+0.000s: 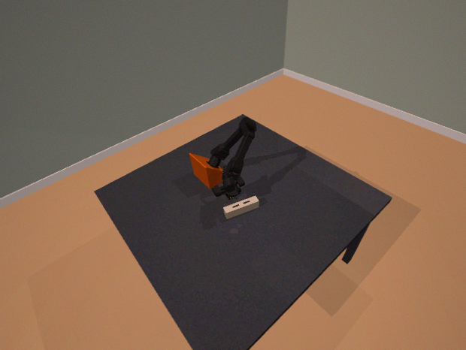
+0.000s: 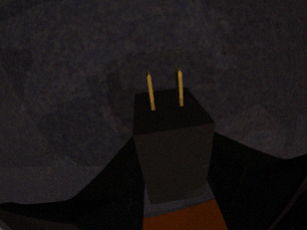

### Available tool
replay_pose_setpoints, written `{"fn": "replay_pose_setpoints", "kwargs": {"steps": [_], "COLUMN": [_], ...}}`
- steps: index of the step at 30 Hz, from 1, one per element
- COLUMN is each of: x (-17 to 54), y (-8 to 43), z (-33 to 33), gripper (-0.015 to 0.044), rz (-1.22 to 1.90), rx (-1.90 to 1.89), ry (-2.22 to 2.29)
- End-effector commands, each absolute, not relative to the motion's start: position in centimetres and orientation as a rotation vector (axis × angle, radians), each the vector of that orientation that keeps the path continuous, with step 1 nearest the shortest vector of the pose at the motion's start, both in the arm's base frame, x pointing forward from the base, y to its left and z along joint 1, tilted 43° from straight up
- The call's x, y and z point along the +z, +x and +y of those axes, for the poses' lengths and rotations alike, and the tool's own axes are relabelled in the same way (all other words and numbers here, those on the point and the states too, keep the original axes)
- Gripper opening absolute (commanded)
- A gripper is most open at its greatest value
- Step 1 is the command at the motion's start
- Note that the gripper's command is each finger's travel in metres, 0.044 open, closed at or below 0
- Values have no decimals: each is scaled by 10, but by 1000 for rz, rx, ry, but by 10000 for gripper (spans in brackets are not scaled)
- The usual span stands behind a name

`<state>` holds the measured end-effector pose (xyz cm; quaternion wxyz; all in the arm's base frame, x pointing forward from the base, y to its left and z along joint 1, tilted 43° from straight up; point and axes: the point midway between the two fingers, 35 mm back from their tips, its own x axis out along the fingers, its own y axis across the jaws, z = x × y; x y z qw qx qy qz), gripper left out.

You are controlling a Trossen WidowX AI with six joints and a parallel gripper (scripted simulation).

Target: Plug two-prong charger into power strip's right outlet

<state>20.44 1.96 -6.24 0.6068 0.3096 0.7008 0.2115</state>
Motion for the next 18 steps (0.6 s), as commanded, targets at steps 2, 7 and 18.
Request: {"fn": "replay_pose_setpoints", "kwargs": {"steps": [2,7,18], "x": [-65,-67,-69], "y": [206,211,223], "z": [17,16,12], "gripper": [0,0,0], "rz": [1633,1634,1638], "rx": [457,453,444], "ry": [743,747,757]}}
